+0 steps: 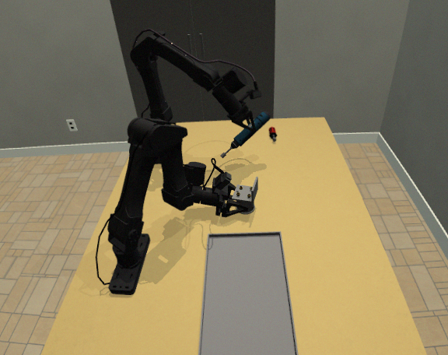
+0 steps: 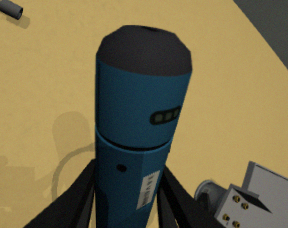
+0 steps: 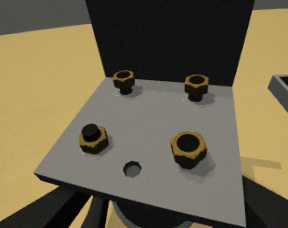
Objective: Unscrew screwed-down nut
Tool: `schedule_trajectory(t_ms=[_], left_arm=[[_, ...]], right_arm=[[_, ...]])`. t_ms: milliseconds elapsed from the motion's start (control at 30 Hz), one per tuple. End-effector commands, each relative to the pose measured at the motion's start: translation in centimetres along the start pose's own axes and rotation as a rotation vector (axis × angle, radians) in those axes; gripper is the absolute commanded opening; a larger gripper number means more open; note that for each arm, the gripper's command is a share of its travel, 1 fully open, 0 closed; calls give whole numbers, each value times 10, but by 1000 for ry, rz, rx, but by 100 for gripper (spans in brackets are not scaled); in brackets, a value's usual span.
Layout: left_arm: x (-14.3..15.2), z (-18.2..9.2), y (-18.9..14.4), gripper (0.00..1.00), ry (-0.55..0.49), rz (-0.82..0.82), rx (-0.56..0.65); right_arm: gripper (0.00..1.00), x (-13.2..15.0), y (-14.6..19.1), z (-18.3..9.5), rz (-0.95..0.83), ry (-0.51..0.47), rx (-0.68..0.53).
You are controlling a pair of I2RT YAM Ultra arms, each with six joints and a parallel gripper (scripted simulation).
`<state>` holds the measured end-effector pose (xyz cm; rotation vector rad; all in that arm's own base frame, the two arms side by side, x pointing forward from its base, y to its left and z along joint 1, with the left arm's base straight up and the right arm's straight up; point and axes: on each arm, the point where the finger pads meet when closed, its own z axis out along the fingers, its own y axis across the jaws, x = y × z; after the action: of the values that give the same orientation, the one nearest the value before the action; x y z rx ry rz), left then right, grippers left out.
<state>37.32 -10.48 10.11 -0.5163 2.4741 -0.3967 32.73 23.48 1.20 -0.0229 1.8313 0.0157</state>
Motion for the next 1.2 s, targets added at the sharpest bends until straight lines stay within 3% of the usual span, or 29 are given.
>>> schedule_trajectory(t_ms=[0, 133, 200, 567, 700, 733, 800, 1167], left_arm=[[-32, -16, -36, 42, -130, 62, 124], [-39, -17, -31, 42, -145, 47, 113], [-20, -11, -32, 42, -122, 89, 117], [-24, -26, -77, 42, -208, 227, 244], [-31, -26, -71, 42, -221, 212, 231], [-14, -21, -70, 42, -198, 239, 228], [-11, -23, -76, 42, -208, 266, 249], [-15, -41, -114, 42, -297, 375, 356]], right_arm=[[59, 2, 2, 3, -2, 11, -3], [59, 2, 2, 3, -2, 11, -3], [59, 2, 2, 3, -2, 11, -3], [59, 2, 2, 3, -2, 11, -3], [59, 2, 2, 3, -2, 11, -3], [59, 2, 2, 3, -2, 11, -3], [59, 2, 2, 3, -2, 11, -3], [59, 2, 2, 3, -2, 11, -3]])
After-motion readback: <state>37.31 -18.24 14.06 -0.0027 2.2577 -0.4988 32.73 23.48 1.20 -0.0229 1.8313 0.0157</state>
